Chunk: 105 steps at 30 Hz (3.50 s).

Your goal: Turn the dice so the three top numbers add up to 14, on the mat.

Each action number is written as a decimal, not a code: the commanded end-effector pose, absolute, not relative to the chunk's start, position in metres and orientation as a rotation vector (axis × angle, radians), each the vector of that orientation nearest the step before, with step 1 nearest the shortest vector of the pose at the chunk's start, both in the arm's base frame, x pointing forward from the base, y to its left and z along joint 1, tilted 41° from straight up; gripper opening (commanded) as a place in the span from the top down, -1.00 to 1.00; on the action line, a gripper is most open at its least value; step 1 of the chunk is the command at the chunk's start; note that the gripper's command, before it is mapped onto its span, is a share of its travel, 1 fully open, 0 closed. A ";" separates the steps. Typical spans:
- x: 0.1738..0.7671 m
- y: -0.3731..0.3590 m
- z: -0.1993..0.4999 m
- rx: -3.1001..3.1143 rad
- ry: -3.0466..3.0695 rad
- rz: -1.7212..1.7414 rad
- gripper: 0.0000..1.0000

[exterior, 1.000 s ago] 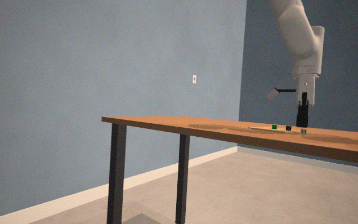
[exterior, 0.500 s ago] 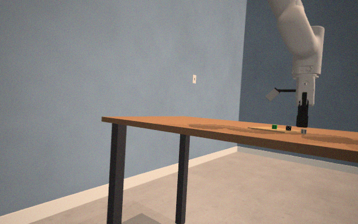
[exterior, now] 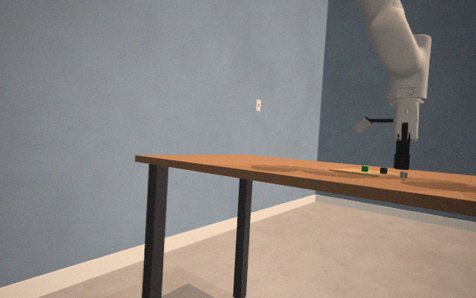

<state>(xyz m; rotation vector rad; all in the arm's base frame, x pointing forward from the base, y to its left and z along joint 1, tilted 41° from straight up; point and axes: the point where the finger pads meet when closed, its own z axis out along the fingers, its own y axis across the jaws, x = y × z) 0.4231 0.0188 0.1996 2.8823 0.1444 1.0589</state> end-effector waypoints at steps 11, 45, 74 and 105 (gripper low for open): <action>0.426 0.019 0.197 2.882 0.144 1.060 0.38; 0.436 0.018 0.185 2.882 0.144 1.060 0.38; 0.436 0.018 0.185 2.882 0.144 1.060 0.78; 0.436 0.018 0.185 2.882 0.144 1.060 0.78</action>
